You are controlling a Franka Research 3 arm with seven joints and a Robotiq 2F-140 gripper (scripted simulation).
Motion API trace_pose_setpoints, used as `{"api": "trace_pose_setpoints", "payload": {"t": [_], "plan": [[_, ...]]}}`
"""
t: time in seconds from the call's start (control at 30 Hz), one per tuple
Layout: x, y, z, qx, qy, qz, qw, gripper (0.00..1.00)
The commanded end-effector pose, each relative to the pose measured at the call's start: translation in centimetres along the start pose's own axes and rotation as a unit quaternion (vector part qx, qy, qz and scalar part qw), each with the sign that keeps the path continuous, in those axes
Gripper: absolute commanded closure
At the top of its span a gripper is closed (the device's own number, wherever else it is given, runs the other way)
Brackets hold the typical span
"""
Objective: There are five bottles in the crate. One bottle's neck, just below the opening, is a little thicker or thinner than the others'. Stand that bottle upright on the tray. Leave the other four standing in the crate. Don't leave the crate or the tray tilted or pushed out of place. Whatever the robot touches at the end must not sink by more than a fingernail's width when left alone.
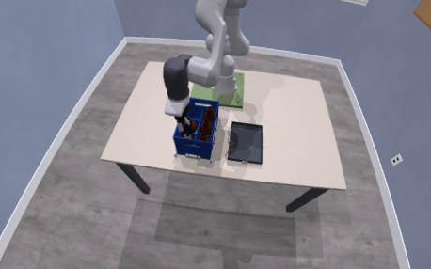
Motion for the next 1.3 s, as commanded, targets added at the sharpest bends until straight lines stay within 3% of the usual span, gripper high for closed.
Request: {"api": "trace_pose_setpoints", "payload": {"t": [0.0, 0.33, 0.37, 1.27], "plan": [[0.09, -0.13, 0.03, 0.001, 0.002, 0.0, 1.0, 0.56], [0.09, -0.13, 0.03, 0.001, 0.002, 0.0, 1.0, 0.56], [0.09, -0.13, 0.03, 0.001, 0.002, 0.0, 1.0, 0.9], [0.09, -0.13, 0.03, 0.001, 0.002, 0.0, 1.0, 0.9]]}}
Point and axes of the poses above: the point where the finger pads meet when closed, its own y axis back along the fingers, its own z axis across the jaws, x = y × z, the point moved 4 cm from there along y, back along the fingers, and after that the axes turned 14 degrees about -y, right-handed, at the moved point
